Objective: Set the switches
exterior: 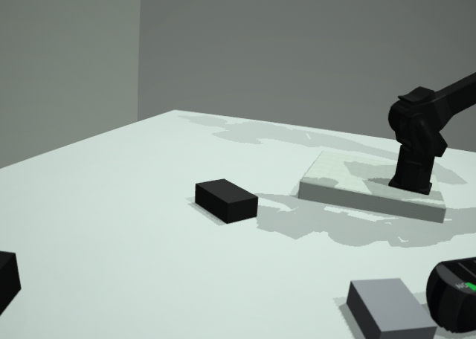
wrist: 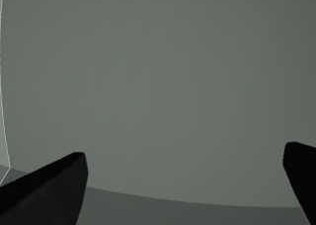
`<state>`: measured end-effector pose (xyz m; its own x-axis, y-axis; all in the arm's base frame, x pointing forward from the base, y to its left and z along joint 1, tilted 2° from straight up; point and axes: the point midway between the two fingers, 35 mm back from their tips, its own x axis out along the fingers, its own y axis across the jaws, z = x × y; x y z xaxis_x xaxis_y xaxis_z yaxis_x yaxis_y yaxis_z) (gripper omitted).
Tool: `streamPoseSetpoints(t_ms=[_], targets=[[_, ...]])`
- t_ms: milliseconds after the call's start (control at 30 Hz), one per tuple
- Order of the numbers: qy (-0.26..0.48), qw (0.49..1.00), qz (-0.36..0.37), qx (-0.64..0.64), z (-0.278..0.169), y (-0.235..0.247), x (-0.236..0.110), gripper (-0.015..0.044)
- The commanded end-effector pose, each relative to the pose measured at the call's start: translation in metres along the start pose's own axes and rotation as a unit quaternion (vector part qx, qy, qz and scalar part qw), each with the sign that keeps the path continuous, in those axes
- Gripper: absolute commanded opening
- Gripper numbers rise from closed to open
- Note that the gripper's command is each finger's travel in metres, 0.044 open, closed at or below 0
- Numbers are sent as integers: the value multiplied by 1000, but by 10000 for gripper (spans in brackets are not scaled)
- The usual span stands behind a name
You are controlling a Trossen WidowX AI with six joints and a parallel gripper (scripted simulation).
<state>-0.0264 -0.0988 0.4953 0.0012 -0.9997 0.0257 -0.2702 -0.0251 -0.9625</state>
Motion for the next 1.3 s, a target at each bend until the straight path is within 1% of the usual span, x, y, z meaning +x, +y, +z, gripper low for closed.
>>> streamPoseSetpoints(t_ms=[0,100,200,333,467,633,800,900,1000,1133,1267], targets=[[0,1000,0,0,0,0,0,374],[-3,1000,1,1,1,0,1,295],[-41,999,11,20,18,0,15,216],[-134,986,54,78,67,1,47,111],[-198,961,123,151,120,6,71,6],[-256,908,237,231,206,20,84,0],[-271,855,342,281,276,37,75,0],[-261,813,419,307,323,54,57,0],[-234,774,492,323,367,74,32,0],[-191,737,558,329,410,99,-3,0],[-136,710,608,328,445,129,-47,0]])
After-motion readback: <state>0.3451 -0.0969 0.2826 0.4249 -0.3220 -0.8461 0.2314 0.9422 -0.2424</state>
